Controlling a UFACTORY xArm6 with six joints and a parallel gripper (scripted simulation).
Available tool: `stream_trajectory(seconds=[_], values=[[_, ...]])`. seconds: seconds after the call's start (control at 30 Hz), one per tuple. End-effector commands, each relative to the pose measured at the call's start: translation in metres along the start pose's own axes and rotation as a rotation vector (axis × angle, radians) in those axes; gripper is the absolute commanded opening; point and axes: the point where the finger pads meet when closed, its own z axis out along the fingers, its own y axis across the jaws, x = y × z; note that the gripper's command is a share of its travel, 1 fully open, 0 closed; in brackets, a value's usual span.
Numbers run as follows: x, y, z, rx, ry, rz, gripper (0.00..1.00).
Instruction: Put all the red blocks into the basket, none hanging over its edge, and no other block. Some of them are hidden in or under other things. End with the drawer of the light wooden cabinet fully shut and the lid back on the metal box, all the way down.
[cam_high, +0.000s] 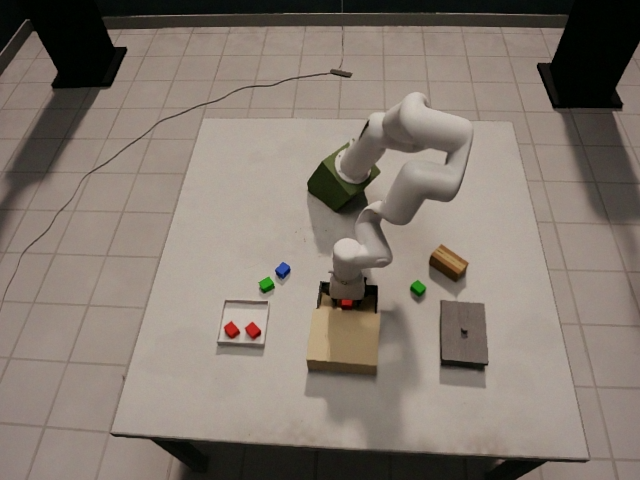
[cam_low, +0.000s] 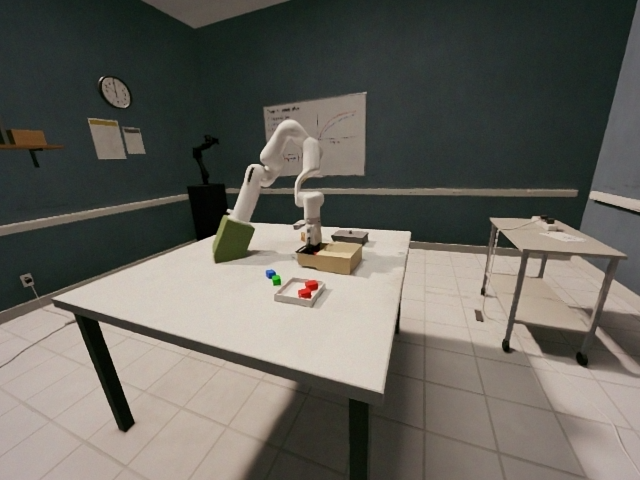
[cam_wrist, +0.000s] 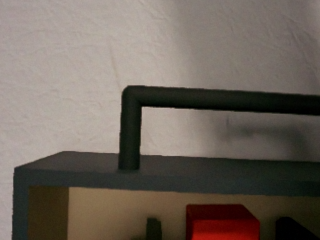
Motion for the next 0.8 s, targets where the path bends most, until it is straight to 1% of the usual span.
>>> stream_trajectory(seconds=[0.0,0.77], values=[[-0.0013,-0.0001,0.0031,0.000,-0.003,0.000,0.69],[-0.0013,-0.0001,0.0053,0.000,-0.003,0.000,0.69]])
